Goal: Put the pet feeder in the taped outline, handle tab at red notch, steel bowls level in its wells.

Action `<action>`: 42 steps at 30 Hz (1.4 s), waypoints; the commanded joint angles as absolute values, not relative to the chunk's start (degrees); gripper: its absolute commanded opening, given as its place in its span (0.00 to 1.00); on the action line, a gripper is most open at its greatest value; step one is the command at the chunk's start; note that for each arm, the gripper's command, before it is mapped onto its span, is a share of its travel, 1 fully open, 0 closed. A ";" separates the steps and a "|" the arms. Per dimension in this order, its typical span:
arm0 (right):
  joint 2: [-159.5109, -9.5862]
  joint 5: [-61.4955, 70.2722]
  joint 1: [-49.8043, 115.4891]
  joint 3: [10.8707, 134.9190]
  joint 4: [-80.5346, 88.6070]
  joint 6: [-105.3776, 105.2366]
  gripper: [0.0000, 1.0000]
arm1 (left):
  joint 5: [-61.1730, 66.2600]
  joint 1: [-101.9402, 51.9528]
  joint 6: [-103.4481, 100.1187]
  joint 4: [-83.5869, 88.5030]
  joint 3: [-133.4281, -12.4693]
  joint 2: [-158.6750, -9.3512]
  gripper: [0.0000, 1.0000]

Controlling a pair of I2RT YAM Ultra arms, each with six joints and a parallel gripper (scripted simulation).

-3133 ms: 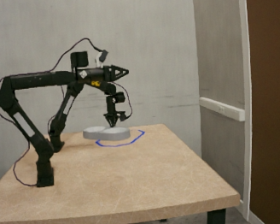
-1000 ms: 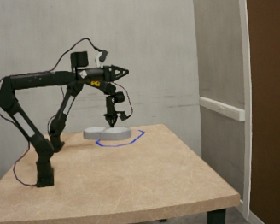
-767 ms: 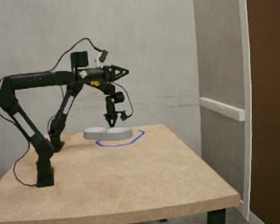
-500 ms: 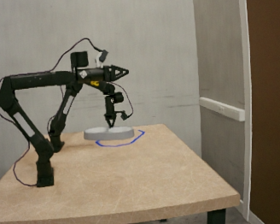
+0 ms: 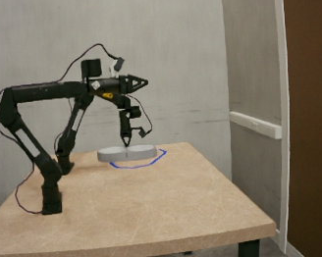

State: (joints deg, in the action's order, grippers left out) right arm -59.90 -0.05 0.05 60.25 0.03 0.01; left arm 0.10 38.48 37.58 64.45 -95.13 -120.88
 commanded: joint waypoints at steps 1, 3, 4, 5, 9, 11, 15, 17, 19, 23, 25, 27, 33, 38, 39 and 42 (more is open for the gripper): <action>-59.95 -0.39 -0.04 60.43 -0.12 -0.62 1.00 | 1.05 38.94 31.13 63.13 -93.81 -119.20 0.16; -59.95 -0.39 -0.04 60.43 -0.12 -0.62 1.00 | 1.07 38.66 29.10 62.95 -93.29 -118.87 0.16; -59.95 -0.39 -0.04 60.43 -0.12 -0.62 1.00 | 1.08 38.40 28.12 62.87 -93.04 -118.71 0.16; -59.95 -0.39 -0.04 60.43 -0.12 -0.62 1.00 | 1.08 38.11 27.18 62.78 -92.78 -118.54 0.16; -59.95 -0.39 -0.04 60.43 -0.12 -0.62 1.00 | 0.97 37.66 28.20 62.66 -92.32 -118.25 0.16; -59.95 -0.39 -0.04 60.43 -0.12 -0.62 1.00 | 1.12 37.54 23.03 62.39 -91.67 -117.74 0.16; -59.95 -0.39 -0.04 60.43 -0.12 -0.62 1.00 | 1.10 37.49 19.18 62.00 -90.52 -117.07 0.16; -59.95 -0.39 -0.04 60.43 -0.12 -0.62 1.00 | 1.11 37.37 17.16 61.82 -89.94 -116.69 0.16; -59.95 -0.39 -0.04 60.43 -0.12 -0.62 1.00 | 1.11 37.24 15.12 61.62 -89.34 -116.30 0.16; -59.95 -0.39 -0.04 60.43 -0.12 -0.62 1.00 | 1.12 36.96 10.97 61.24 -88.16 -115.51 0.16; -59.95 -0.39 -0.04 60.43 -0.12 -0.62 1.00 | 0.98 36.91 13.07 61.22 -87.98 -115.39 0.16; -59.95 -0.39 -0.04 60.43 -0.12 -0.62 1.00 | 0.85 36.86 9.06 60.99 -87.53 -115.09 0.16; -59.95 -0.39 -0.04 60.43 -0.12 -0.62 1.00 | 1.12 36.18 2.43 60.47 -85.72 -113.87 0.16; -59.95 -0.39 -0.04 60.43 -0.12 -0.62 1.00 | 1.12 35.47 -3.00 60.03 -84.23 -112.85 0.16; -59.95 -0.39 -0.04 60.43 -0.12 -0.62 1.00 | 1.12 35.32 -4.10 59.94 -83.94 -112.65 0.16; -59.95 -0.39 -0.04 60.43 -0.12 -0.62 1.00 | 0.97 35.09 -2.99 59.82 -83.48 -112.33 0.16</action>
State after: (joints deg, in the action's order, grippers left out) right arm -59.90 -0.05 0.05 60.25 0.03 0.01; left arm 0.10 35.83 -0.25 61.12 -84.36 -113.67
